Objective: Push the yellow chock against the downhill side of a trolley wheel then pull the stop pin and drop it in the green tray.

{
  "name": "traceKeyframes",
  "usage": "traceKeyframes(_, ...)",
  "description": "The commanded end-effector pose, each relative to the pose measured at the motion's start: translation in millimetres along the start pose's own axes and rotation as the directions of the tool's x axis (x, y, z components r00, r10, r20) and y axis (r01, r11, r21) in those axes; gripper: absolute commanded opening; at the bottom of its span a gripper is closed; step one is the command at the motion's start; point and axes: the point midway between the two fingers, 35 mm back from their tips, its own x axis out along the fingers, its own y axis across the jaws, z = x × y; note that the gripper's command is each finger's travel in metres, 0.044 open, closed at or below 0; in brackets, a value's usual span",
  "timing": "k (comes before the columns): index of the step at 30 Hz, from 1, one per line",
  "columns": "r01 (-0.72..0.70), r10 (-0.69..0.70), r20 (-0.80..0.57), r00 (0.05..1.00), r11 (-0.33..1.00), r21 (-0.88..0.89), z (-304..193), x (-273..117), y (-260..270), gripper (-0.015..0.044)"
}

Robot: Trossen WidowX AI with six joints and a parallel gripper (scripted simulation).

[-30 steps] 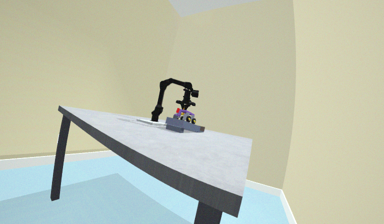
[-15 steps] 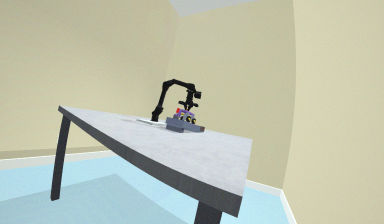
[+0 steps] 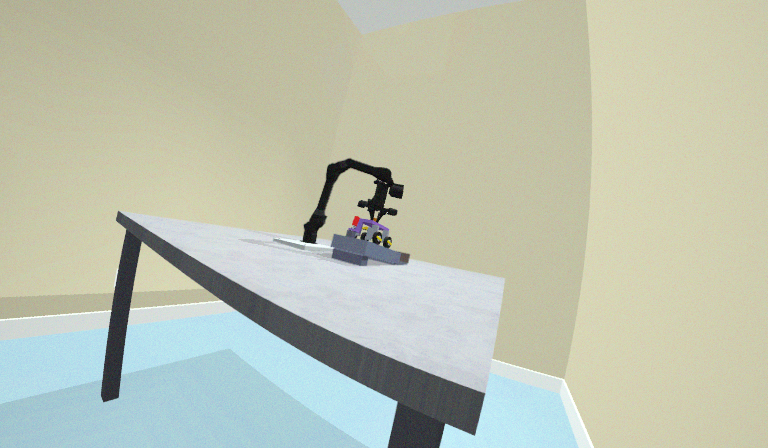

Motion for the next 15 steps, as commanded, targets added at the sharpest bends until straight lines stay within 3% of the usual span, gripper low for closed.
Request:
traceKeyframes(1, -0.001, 0.0, -0.013, 1.0, 0.991, -0.131, -0.4, -2.2, -1.4, 0.0)
traceKeyframes(15, -0.04, 0.017, -0.043, 0.999, 0.804, -0.593, 1.0, -2.2, -2.5, 0.0)
